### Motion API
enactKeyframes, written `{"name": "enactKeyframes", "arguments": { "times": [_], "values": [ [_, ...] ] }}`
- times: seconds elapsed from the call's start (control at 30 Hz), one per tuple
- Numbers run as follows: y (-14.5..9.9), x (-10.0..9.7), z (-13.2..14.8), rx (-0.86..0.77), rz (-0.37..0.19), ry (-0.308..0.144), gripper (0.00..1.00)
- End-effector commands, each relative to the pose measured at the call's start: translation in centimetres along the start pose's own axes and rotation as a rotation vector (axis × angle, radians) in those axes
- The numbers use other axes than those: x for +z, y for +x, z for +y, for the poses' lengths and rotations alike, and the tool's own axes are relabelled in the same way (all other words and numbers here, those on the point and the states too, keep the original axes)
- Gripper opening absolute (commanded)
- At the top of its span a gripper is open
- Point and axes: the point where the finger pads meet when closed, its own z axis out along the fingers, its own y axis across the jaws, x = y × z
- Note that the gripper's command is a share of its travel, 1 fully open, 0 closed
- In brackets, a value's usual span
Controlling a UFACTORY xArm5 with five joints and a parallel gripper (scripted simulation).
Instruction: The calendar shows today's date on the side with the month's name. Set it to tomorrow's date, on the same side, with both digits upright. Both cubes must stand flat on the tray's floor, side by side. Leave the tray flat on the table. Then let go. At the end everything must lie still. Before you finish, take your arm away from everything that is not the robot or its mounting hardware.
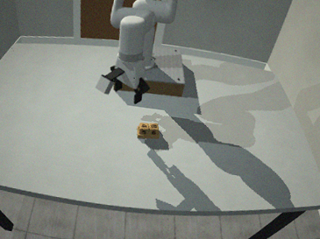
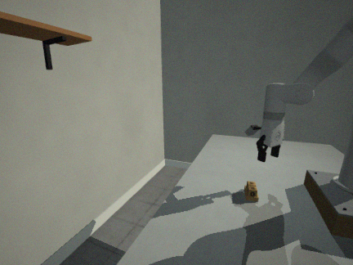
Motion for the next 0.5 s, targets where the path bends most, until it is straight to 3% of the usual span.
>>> {"name": "enactKeyframes", "arguments": {
  "times": [0.0,0.47],
  "values": [
    [0.3,0.1,-1.5,0.145,0.0,0.0,1.0],
    [0.4,1.0,-5.8,0.557,0.001,-0.002,1.0]
  ]
}}
